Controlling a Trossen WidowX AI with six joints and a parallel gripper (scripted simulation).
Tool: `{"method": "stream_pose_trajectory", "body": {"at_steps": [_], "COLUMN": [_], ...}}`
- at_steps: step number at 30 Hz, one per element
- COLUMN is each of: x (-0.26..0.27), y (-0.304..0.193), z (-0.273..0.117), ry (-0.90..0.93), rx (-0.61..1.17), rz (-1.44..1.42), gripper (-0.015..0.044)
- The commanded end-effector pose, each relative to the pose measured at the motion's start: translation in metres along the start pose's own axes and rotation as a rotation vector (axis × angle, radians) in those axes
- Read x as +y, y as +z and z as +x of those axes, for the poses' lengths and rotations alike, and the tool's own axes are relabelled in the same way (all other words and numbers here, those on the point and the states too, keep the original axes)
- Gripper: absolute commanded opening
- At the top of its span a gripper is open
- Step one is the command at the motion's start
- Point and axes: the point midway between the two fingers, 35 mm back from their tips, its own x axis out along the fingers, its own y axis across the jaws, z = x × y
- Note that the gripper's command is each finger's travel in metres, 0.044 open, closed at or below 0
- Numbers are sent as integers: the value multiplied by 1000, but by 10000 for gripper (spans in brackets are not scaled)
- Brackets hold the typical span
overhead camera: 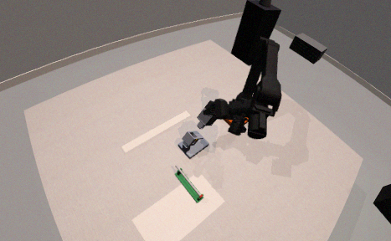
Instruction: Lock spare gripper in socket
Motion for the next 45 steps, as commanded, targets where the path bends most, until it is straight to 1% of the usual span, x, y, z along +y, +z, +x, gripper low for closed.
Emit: {"method": "stream_pose_trajectory", "body": {"at_steps": [1,45], "x": [-1,-2], "y": [0,39], "z": [2,43], "ry": [-19,-22], "rx": [-2,-27], "rz": [1,9], "gripper": [0,0]}}
